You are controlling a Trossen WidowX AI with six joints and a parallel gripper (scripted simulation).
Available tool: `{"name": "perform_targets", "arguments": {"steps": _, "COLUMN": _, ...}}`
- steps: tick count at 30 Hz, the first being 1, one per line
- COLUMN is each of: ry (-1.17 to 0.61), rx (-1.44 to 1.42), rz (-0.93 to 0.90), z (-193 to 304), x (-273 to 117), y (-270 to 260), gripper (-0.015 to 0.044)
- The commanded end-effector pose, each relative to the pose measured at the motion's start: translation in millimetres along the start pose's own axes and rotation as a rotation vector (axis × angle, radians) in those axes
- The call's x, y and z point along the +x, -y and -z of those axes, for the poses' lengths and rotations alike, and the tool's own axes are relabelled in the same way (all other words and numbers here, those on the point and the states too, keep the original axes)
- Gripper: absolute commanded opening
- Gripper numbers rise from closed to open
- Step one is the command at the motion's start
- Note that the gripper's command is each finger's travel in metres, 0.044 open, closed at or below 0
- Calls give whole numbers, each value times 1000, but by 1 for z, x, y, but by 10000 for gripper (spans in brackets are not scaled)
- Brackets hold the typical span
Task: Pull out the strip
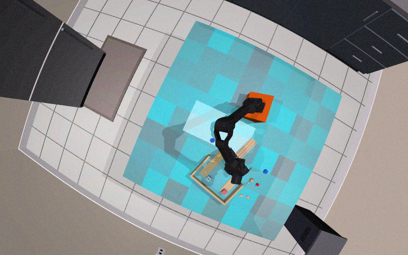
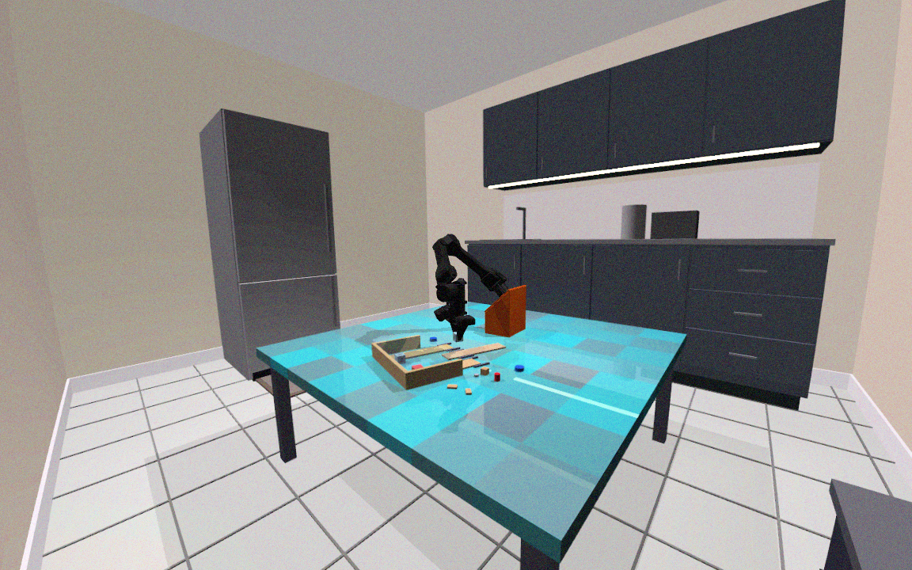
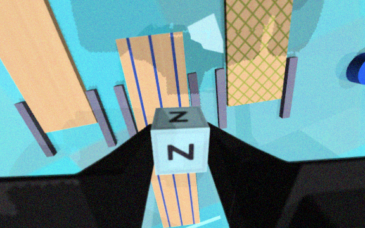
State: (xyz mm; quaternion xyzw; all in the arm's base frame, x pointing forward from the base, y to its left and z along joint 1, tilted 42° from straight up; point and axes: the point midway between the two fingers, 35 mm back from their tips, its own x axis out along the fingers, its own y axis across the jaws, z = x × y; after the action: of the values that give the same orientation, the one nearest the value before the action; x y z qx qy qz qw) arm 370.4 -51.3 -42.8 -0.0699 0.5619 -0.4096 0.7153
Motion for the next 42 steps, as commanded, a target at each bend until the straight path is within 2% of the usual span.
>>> {"name": "perform_targets", "arguments": {"steps": 1, "ry": -10, "rx": -1, "rz": 6, "z": 9, "x": 1, "y": 5, "gripper": 0}}
{"name": "perform_targets", "arguments": {"steps": 17, "ry": -12, "rx": -3, "rz": 7, "z": 58, "x": 1, "y": 31, "gripper": 0}}
{"name": "perform_targets", "arguments": {"steps": 21, "ry": -12, "rx": -3, "rz": 7, "z": 58, "x": -2, "y": 31, "gripper": 0}}
{"name": "perform_targets", "arguments": {"steps": 27, "ry": -13, "rx": -3, "rz": 6, "z": 58, "x": -34, "y": 31, "gripper": 0}}
{"name": "perform_targets", "arguments": {"steps": 42, "ry": -13, "rx": -3, "rz": 6, "z": 58, "x": -35, "y": 31, "gripper": 0}}
